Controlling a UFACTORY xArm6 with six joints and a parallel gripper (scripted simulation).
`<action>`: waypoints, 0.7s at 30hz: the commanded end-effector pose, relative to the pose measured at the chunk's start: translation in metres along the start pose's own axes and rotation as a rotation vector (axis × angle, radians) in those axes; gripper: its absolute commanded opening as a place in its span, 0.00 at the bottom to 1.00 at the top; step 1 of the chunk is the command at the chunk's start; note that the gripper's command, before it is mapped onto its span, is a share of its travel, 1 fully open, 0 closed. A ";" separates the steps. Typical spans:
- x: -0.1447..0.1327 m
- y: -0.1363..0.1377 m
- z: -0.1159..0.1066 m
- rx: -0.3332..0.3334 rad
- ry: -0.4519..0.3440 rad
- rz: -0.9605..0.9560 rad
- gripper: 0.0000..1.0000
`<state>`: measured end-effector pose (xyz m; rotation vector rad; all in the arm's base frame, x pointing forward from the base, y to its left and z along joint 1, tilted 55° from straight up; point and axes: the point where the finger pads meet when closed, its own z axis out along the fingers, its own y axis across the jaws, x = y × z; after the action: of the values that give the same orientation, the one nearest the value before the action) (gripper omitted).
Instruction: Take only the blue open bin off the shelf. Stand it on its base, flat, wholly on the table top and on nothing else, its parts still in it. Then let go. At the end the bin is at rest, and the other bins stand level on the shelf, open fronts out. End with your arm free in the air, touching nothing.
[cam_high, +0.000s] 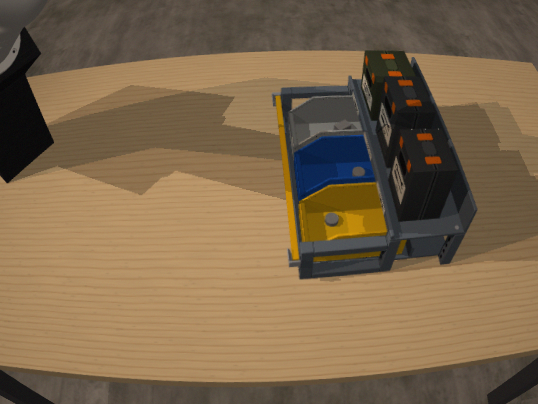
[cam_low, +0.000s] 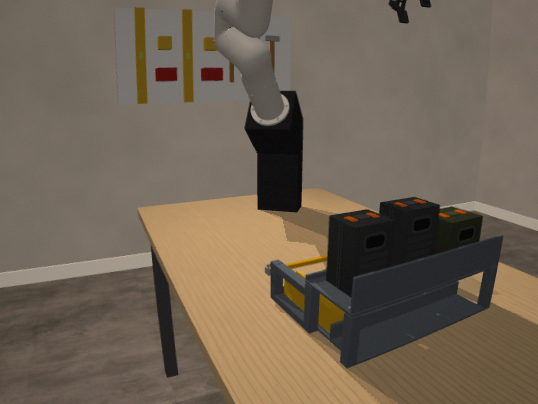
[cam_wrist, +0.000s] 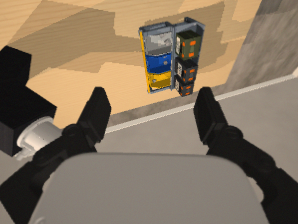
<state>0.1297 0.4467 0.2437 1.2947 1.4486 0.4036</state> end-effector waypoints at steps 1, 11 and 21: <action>0.038 -0.005 0.000 -0.008 0.004 -0.039 1.00; 0.038 -0.005 0.000 -0.008 0.004 -0.039 1.00; 0.088 -0.010 0.000 -0.008 0.004 -0.039 1.00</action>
<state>0.1421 0.5093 0.1943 1.2529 1.4759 0.3860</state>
